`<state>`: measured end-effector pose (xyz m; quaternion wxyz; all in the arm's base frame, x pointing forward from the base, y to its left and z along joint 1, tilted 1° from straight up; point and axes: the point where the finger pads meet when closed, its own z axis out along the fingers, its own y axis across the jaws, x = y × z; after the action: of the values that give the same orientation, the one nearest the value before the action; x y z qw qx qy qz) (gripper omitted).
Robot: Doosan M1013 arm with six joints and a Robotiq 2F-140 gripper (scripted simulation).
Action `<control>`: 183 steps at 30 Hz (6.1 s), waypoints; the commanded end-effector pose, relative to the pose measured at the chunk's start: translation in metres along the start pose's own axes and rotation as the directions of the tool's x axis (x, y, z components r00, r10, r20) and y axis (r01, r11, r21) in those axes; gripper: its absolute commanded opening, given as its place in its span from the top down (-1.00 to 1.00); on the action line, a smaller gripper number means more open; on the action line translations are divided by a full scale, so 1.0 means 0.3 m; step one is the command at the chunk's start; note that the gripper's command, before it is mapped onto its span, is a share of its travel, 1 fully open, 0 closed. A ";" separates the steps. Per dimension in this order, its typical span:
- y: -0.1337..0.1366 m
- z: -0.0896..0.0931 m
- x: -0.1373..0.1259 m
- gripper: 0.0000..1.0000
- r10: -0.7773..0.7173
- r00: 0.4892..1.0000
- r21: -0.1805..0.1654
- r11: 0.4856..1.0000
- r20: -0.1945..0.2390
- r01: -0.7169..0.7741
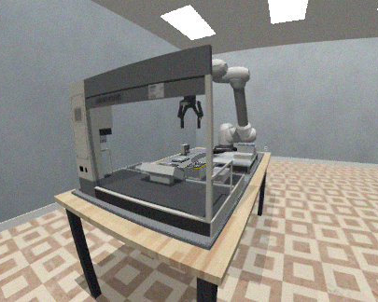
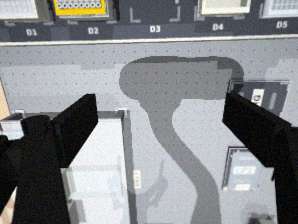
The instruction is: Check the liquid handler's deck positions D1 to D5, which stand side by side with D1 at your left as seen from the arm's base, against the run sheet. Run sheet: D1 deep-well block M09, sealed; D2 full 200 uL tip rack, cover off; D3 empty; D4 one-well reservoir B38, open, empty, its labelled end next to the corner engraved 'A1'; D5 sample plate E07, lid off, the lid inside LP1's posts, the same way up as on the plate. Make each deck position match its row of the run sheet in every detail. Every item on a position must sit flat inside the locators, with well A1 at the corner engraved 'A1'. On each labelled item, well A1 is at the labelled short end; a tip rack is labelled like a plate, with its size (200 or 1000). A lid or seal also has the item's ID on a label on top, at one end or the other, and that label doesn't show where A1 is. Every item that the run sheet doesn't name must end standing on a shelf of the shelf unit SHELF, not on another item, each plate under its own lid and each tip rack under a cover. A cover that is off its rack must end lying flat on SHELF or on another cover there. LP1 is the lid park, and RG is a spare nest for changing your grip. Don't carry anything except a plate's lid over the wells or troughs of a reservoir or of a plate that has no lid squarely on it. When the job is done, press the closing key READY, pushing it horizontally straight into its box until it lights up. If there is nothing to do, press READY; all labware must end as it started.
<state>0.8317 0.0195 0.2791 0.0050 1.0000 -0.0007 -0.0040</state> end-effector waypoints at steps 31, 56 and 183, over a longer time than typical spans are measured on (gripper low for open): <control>-0.001 0.012 0.002 -0.59 0.001 1.000 -0.003 1.000 0.007 -0.001; 0.175 0.007 0.115 -0.59 -0.019 1.000 -0.003 1.000 0.007 0.019; 0.829 0.138 0.563 -0.59 -0.018 1.000 -0.004 1.000 0.001 0.018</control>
<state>1.0005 -0.2281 0.2421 0.0043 0.9999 0.0073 -0.0082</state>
